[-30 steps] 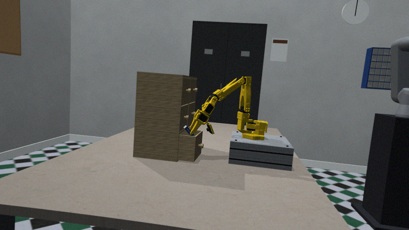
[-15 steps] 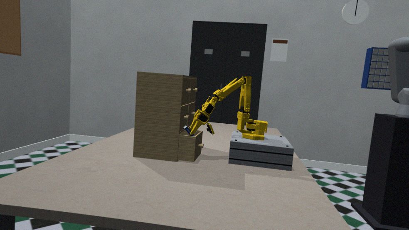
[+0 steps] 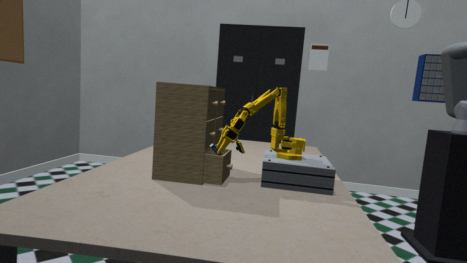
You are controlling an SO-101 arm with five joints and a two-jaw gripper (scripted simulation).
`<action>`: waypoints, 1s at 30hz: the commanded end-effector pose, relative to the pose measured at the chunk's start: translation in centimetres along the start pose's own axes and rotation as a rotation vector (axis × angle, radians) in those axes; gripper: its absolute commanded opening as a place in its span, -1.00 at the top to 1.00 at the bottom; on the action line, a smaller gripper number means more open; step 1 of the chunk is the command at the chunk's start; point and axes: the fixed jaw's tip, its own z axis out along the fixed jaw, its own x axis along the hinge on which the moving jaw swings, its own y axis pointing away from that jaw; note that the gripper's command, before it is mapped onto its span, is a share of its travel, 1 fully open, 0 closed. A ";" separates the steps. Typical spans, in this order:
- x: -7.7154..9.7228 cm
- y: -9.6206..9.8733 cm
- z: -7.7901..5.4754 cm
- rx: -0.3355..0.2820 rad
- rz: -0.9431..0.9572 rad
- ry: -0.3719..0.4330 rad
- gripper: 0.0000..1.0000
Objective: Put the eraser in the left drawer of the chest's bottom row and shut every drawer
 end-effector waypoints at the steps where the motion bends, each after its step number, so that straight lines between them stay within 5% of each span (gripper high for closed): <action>1: -0.5 0.1 0.2 0.000 0.010 -0.015 0.71; 30: -0.5 0.1 0.2 0.000 0.010 -0.015 0.43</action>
